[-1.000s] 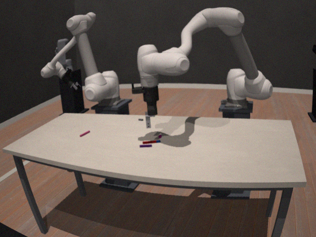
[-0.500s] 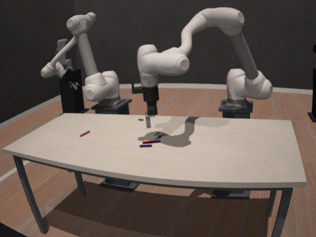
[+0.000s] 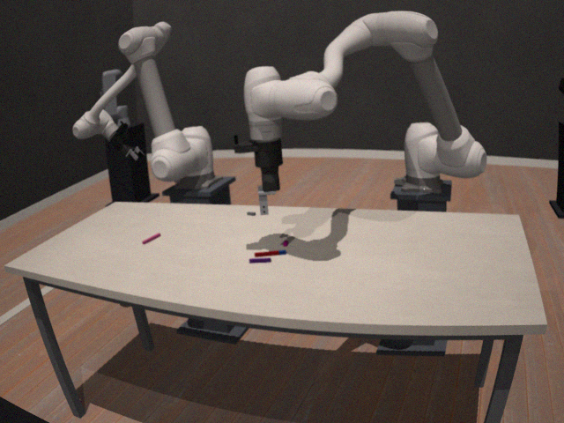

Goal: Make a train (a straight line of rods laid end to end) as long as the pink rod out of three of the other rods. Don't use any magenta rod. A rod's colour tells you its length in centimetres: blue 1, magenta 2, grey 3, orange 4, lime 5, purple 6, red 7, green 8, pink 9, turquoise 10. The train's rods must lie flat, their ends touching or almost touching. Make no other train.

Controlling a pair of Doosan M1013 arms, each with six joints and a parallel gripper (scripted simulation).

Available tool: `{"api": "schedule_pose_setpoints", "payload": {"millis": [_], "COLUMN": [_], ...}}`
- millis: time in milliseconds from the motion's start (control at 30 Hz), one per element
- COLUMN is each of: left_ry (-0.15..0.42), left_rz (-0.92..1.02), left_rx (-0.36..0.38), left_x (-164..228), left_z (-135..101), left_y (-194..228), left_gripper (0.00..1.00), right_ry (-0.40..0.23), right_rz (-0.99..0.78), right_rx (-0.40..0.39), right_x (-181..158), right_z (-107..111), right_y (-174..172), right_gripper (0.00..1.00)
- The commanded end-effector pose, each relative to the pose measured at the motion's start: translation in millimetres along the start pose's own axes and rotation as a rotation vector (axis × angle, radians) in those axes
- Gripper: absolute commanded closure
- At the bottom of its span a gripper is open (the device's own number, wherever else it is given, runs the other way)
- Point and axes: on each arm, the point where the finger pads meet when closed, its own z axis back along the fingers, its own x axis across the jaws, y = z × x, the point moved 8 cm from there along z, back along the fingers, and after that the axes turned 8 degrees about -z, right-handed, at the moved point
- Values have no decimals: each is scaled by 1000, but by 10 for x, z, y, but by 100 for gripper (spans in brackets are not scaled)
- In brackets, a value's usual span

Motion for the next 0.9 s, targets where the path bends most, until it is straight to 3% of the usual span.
{"api": "schedule_pose_setpoints", "payload": {"millis": [0,333,867], "left_ry": [10,10,11], "left_rz": [1,1,1], "left_rx": [3,3,3], "left_x": [-40,-37,-44], "left_z": [292,550,548], "left_y": [0,-2,4], "left_gripper": [0,0,0], "right_ry": [-12,-12,-12], "right_rz": [3,3,3], "right_rx": [7,7,7], "right_x": [-2,-2,-2], "right_z": [-13,-13,-13], "right_y": [25,25,25], "right_gripper": [0,0,0]}}
